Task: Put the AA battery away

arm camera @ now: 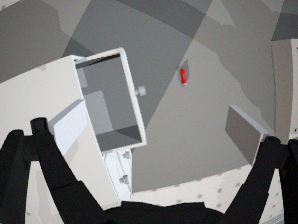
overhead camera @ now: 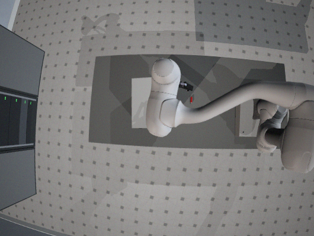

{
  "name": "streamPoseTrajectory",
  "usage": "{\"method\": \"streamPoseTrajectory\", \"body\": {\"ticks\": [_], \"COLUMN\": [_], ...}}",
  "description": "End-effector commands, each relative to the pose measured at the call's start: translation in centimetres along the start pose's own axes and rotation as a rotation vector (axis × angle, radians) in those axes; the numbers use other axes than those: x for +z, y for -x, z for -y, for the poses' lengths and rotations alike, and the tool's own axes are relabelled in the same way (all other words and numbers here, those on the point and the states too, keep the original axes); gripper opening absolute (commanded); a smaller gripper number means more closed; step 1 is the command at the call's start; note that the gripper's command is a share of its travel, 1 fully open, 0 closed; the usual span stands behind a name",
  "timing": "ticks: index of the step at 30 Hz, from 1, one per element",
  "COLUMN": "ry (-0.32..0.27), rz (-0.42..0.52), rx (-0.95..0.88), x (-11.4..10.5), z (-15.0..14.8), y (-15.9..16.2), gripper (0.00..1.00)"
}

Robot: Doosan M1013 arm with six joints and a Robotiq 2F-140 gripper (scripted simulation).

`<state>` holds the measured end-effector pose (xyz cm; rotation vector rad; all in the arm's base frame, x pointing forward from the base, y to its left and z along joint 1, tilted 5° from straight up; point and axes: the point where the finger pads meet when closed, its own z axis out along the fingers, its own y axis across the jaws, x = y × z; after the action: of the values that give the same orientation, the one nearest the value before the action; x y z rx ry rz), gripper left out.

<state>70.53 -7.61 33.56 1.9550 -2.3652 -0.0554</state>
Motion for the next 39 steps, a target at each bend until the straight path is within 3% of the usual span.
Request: {"method": "streamPoseTrajectory", "body": {"ticks": [1,14,39], "ry": [0.006,0.042,0.087], "rz": [-0.001,0.002,0.005], "rx": [0.067,0.447,0.939], "x": [0.2,1.2,2.6], "z": [0.2,1.5,3.2], "y": [0.1,0.5,1.1], "gripper": [1.00,1.00,1.00]}}
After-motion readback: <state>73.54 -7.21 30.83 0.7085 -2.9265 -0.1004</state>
